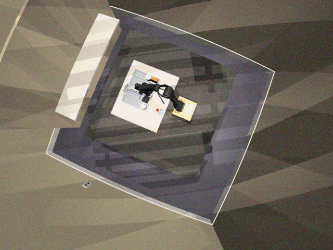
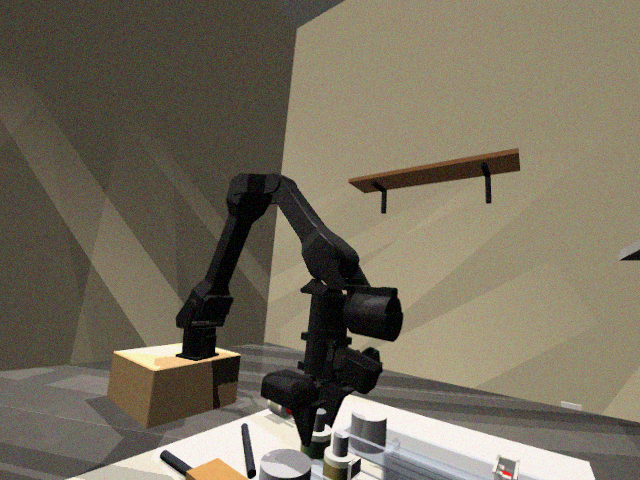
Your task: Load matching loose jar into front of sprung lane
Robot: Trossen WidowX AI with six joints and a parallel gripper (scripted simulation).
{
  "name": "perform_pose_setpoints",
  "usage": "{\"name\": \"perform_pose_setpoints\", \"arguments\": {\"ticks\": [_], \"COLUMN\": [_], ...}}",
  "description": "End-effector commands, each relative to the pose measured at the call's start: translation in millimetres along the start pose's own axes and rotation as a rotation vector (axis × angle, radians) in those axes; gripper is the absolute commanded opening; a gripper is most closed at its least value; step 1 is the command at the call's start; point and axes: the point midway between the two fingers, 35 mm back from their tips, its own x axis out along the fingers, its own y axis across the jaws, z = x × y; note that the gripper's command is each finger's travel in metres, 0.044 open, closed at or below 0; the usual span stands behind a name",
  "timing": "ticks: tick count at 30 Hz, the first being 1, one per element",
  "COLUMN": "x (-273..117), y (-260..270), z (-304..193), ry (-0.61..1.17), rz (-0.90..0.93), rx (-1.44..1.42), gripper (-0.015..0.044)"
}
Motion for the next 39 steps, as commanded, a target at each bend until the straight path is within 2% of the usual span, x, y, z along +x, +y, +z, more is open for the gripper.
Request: {"name": "perform_pose_setpoints", "arguments": {"ticks": [1,39], "x": [-4.5,-3.5], "y": [-0.5,-0.5], "z": [11.0,14.1], "ry": [-0.038,-0.038], "rz": [-0.003,-0.003], "rx": [-0.002,-0.002], "gripper": [0.0000,0.0000]}}
